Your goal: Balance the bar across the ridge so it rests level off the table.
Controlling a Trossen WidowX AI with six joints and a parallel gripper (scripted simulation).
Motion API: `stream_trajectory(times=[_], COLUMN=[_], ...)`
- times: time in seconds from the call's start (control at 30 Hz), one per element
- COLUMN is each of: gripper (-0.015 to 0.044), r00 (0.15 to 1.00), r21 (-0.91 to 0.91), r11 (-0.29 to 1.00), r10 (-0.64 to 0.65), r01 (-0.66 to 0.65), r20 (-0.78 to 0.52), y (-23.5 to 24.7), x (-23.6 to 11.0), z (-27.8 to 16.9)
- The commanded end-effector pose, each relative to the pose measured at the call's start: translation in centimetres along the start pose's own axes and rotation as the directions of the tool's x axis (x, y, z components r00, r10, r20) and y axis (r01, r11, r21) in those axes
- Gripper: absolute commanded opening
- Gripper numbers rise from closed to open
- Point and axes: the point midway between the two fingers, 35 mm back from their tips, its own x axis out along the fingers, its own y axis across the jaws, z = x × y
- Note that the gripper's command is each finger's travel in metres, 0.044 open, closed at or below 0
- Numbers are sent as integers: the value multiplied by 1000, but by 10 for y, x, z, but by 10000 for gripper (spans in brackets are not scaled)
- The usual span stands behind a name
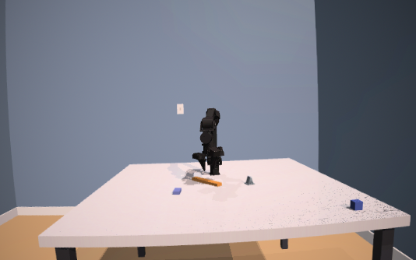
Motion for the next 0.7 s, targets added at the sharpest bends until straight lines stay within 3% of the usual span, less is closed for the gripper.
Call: stream_trajectory(times=[0.0, 0.27, 0.67], gripper=[315, 315, 315], r00=[1000, 1000, 1000], r21=[-16, -16, -16], r11=[1000, 1000, 1000], r10=[12, 12, 12], r01=[-12, -12, -12], r20=[-1, -1, -1], y=[1, 2, 2], x=[3, 44, 50], z=[0, 0, 0])
